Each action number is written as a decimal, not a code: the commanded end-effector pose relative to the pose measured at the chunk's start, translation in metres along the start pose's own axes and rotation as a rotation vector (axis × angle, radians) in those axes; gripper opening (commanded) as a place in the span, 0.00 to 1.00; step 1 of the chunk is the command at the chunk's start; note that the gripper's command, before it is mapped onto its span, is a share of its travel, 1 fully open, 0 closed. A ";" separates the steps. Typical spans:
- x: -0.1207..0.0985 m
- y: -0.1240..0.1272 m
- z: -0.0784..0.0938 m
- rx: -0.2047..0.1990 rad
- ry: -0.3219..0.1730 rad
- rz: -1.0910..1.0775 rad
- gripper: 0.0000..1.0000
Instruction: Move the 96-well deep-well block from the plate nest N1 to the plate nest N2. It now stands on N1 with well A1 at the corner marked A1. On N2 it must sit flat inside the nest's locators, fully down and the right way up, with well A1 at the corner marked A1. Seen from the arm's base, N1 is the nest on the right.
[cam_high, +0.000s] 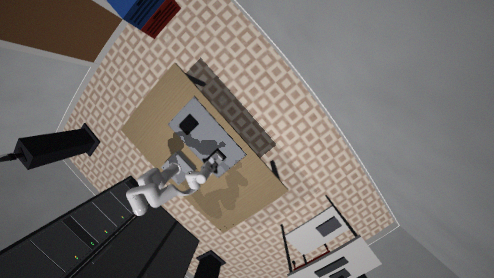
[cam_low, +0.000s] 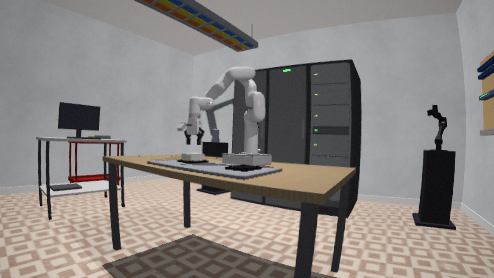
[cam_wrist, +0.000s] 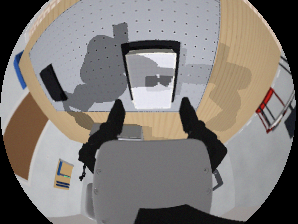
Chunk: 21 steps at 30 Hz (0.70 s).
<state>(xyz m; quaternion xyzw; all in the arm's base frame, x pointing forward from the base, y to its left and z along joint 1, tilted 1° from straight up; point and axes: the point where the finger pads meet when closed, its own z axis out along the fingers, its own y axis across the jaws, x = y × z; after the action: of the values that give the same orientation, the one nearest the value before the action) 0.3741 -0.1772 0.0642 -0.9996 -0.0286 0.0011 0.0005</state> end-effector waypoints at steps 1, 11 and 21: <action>0.001 0.001 -0.001 -0.001 0.002 0.000 1.00; 0.001 0.001 0.008 -0.001 0.002 0.000 1.00; 0.001 0.001 0.023 -0.001 0.002 0.000 1.00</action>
<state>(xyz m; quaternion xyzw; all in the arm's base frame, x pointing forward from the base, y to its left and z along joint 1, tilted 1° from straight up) 0.3733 -0.1775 0.0439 -0.9996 -0.0284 0.0017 0.0008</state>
